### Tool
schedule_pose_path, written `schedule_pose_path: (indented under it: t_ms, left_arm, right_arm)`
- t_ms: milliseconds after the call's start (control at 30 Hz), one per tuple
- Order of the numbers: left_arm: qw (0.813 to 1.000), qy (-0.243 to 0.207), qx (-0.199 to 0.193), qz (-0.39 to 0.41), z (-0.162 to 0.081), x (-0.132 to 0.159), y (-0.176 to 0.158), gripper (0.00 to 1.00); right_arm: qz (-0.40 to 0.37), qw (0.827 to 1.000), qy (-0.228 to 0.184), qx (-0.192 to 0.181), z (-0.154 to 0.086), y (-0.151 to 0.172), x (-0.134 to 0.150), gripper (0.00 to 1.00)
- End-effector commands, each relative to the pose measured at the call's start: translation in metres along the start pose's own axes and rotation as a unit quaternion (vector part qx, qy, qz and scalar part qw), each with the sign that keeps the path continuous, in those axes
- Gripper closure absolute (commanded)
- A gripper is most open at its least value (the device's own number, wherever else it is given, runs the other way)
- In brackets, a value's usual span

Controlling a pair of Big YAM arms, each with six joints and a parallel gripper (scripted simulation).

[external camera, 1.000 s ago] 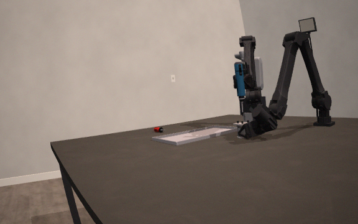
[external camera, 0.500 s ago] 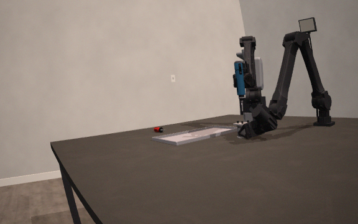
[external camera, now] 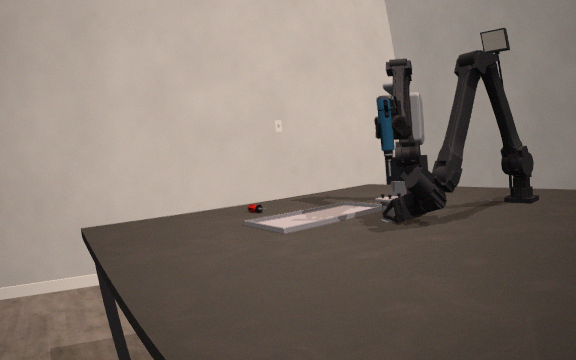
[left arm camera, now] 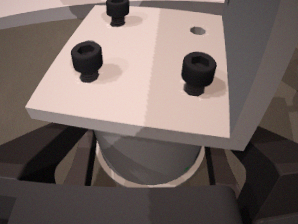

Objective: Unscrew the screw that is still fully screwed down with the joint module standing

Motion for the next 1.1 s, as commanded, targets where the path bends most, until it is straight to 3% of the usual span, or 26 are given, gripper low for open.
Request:
schedule_pose_path:
  t_ms: [0, 1067]
  left_arm:
    - [1.000, -0.003, -0.004, 0.011, 0.000, -0.005, 0.009, 0.41]
    - [1.000, -0.003, -0.004, 0.011, 0.000, -0.005, 0.009, 0.41]
  right_arm:
    - [-0.002, 0.999, -0.050, -0.007, 0.023, 0.005, -0.044, 0.58]
    - [0.000, 0.998, -0.063, -0.010, 0.023, 0.007, -0.055, 0.58]
Point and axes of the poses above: on each arm, the point where the finger pads meet when closed, its own z axis out along the fingers, its own y axis across the jaws, x = y × z, the point moved 8 cm from there along -z, back along the fingers, and after that the axes turned 15 degrees about z, right-handed, at the moved point
